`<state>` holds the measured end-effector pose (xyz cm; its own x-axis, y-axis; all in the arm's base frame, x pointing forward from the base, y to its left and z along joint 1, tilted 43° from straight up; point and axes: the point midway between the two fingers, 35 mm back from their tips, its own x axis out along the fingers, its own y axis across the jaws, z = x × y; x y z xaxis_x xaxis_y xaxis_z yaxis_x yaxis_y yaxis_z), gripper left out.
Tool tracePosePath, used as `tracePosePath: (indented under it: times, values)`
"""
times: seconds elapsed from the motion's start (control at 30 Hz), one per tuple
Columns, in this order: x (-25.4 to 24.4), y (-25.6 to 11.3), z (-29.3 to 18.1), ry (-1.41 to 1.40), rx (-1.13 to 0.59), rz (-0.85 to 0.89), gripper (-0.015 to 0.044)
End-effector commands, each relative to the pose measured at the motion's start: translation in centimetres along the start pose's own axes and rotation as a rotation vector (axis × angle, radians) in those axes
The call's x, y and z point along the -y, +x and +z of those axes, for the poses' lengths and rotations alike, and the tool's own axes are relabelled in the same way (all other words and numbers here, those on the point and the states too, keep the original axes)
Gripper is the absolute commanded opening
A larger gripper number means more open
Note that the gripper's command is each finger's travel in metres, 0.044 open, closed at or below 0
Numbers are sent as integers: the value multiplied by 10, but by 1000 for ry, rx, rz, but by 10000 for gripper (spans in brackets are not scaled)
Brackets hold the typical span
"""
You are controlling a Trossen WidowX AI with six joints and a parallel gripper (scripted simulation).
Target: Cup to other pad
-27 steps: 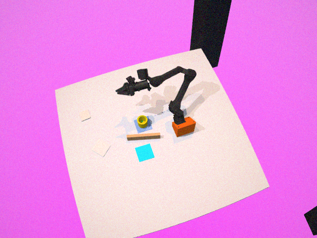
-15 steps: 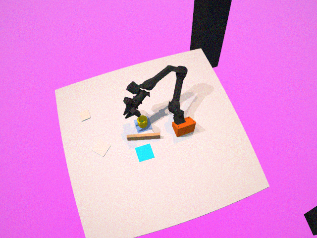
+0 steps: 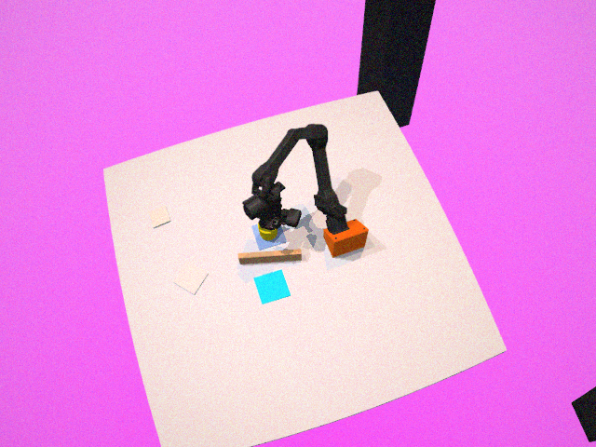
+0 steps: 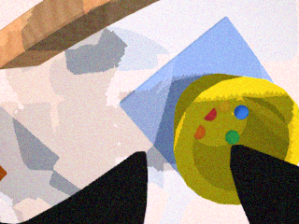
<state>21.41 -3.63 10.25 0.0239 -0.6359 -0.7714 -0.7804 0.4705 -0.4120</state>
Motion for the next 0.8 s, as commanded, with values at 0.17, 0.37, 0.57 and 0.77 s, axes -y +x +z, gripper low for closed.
tracePosePath:
  times: [0.17,0.37,0.57,0.77]
  values:
    - [-1,-1,-7,-91,-68,-4,167]
    - [0,6,-7,-91,-67,-4,167]
    - [0,16,-7,-91,-66,-3,167]
    - [0,25,-7,-91,-65,-3,167]
